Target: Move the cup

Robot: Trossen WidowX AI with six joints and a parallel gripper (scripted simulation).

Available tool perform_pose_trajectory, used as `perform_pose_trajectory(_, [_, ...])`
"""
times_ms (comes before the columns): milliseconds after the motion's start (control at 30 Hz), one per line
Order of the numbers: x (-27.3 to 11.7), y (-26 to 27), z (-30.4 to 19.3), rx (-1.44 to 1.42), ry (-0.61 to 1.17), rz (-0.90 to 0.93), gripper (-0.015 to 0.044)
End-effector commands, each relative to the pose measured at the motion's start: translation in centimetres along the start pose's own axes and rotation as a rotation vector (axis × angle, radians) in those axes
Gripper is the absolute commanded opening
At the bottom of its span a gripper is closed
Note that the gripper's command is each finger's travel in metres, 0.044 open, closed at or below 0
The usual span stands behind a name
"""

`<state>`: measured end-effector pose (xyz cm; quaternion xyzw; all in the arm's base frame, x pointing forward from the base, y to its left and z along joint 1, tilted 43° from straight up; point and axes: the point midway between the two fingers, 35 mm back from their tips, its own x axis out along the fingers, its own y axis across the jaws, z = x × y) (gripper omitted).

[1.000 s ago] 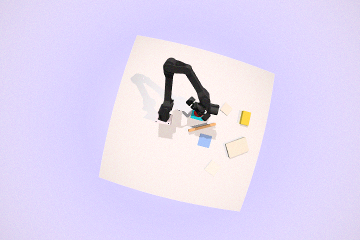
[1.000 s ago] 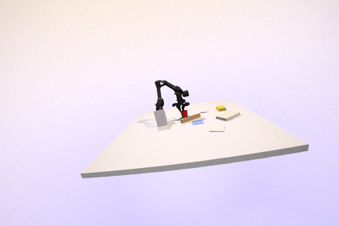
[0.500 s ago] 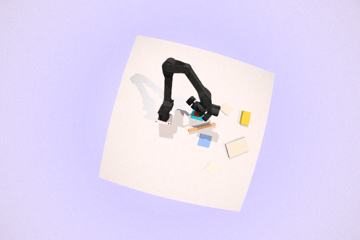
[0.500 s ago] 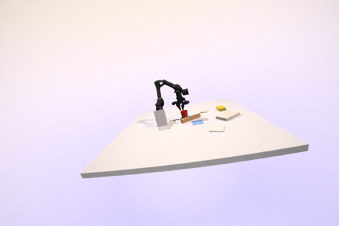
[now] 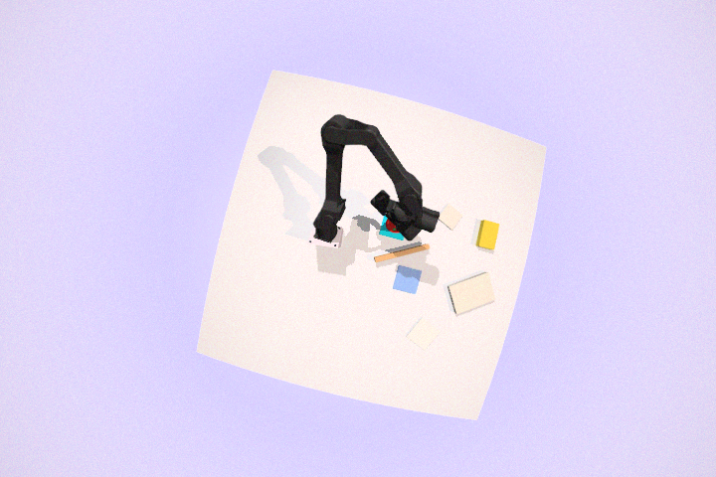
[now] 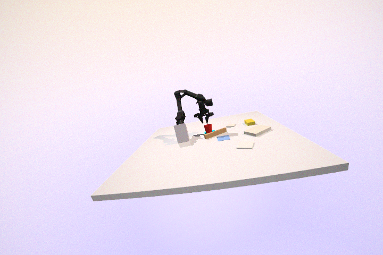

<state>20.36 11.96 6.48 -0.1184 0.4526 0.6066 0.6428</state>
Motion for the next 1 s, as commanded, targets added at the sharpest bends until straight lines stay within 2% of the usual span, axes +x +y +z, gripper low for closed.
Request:
perform_pose_trajectory(0, [0.0, 0.0, 0.0, 0.003, 0.000, 0.000, 0.0312])
perform_pose_trajectory(167, [-0.6, -0.1, 0.0, 0.003, 0.002, -0.001, 0.0440])
perform_pose_trajectory(667, [-6.2, -0.2, 0.1, 0.000, 0.005, -0.004, 0.0440])
perform_pose_trajectory(967, [-6.0, -0.3, 0.2, 0.003, 0.000, -0.006, 0.0440])
